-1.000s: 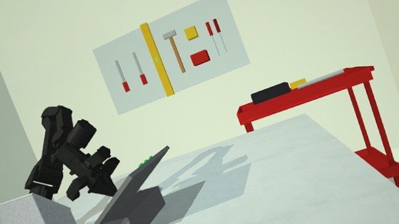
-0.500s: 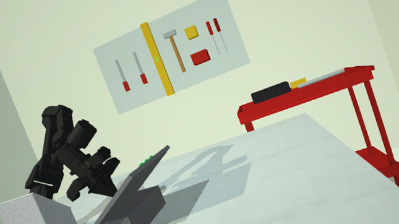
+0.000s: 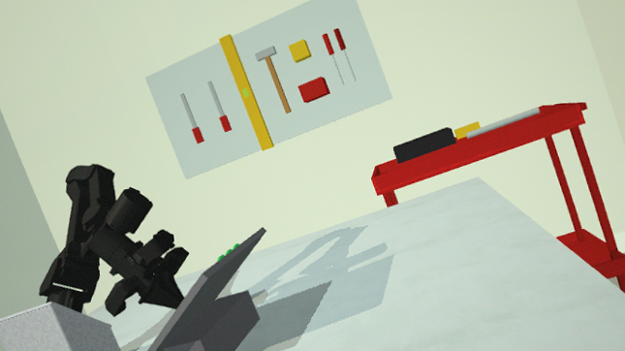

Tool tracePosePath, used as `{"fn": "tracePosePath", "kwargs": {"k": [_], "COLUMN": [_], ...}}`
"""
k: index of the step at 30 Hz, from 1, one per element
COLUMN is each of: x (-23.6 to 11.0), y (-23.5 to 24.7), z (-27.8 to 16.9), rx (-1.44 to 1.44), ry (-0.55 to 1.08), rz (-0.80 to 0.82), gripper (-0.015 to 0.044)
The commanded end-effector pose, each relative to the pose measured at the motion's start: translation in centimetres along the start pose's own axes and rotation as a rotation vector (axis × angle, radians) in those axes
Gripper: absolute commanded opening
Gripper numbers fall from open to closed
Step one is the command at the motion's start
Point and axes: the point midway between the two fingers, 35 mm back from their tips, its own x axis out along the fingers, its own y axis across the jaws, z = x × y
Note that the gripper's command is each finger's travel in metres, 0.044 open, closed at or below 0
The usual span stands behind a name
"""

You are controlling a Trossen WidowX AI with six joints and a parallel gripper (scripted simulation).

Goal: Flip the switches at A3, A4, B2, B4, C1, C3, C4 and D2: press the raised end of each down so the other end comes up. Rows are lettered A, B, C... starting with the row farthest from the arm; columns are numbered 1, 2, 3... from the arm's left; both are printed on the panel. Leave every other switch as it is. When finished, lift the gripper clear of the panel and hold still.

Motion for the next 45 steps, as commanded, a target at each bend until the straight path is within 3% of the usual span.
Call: {"fn": "tracePosePath", "kwargs": {"k": [1, 30, 39, 45], "x": [0.1, 0.5, -5.5, -6.1], "y": [-0.1, -0.1, -0.3, -0.1], "z": [-0.1, -0.1, 0.3, 0.2], "rx": [0.005, 0.005, 0.004, 0.005], "ry": [0.001, 0.001, 0.03, 0.029], "rz": [-0.004, -0.004, -0.011, -0.007], "gripper": [0.0, 0.0, 0.0, 0.0]}}
